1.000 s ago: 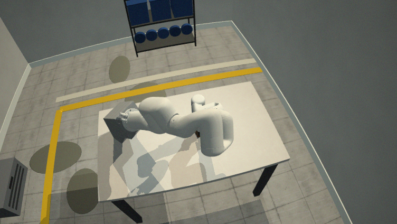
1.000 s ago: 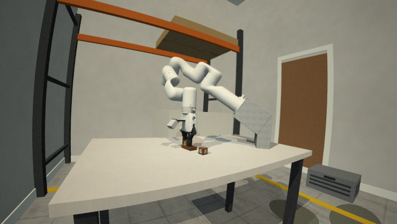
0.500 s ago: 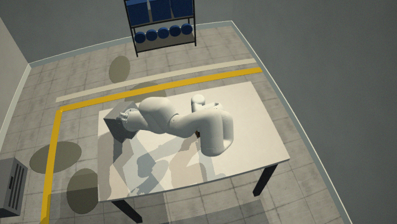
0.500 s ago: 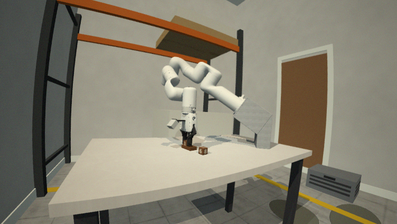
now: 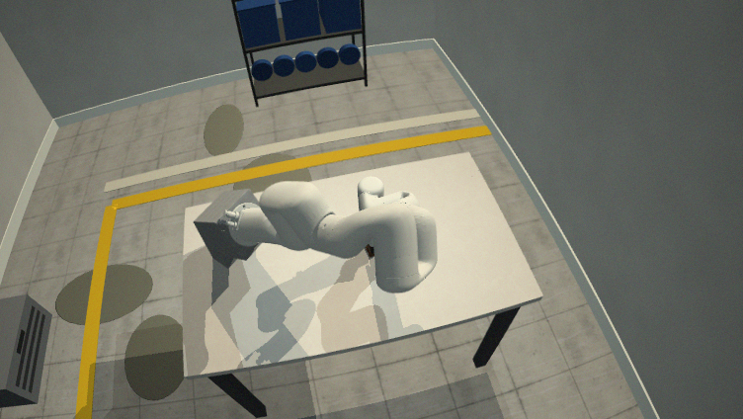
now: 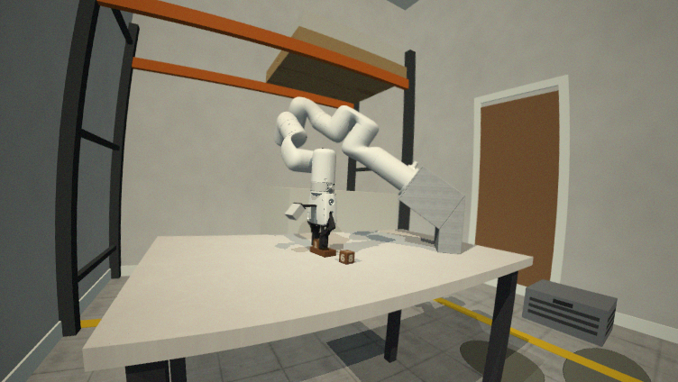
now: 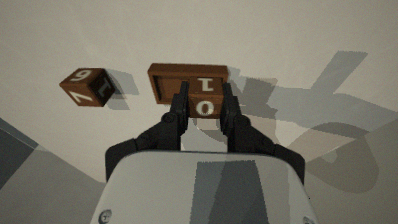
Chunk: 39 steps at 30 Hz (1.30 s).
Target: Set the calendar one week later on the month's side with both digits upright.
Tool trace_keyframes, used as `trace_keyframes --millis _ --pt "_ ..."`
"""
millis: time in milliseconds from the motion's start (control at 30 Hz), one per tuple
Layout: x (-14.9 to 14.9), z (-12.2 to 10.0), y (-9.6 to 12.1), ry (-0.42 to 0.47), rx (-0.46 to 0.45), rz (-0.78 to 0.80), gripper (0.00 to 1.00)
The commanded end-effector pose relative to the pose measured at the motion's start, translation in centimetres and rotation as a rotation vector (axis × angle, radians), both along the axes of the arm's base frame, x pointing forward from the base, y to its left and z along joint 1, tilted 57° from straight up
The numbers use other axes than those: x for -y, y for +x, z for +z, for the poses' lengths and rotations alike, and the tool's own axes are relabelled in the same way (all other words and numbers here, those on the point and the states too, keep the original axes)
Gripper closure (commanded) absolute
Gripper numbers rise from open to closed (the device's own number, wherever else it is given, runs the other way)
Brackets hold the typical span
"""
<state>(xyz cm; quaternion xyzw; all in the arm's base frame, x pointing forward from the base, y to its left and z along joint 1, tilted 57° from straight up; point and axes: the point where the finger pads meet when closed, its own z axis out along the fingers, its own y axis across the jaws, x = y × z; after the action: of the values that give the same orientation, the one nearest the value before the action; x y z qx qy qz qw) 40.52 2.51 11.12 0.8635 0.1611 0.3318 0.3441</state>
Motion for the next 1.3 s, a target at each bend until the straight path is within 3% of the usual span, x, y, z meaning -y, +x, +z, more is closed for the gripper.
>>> trace_keyframes --millis 0,367,800,1267 --pt "-0.12 0.01 0.0 0.001 0.0 0.003 0.71" --pt "-0.12 0.01 0.0 0.001 0.0 0.003 0.71" --pt "-0.12 0.01 0.0 0.001 0.0 0.003 0.51" --pt "-0.21 0.12 -0.13 0.001 0.0 0.003 0.51"
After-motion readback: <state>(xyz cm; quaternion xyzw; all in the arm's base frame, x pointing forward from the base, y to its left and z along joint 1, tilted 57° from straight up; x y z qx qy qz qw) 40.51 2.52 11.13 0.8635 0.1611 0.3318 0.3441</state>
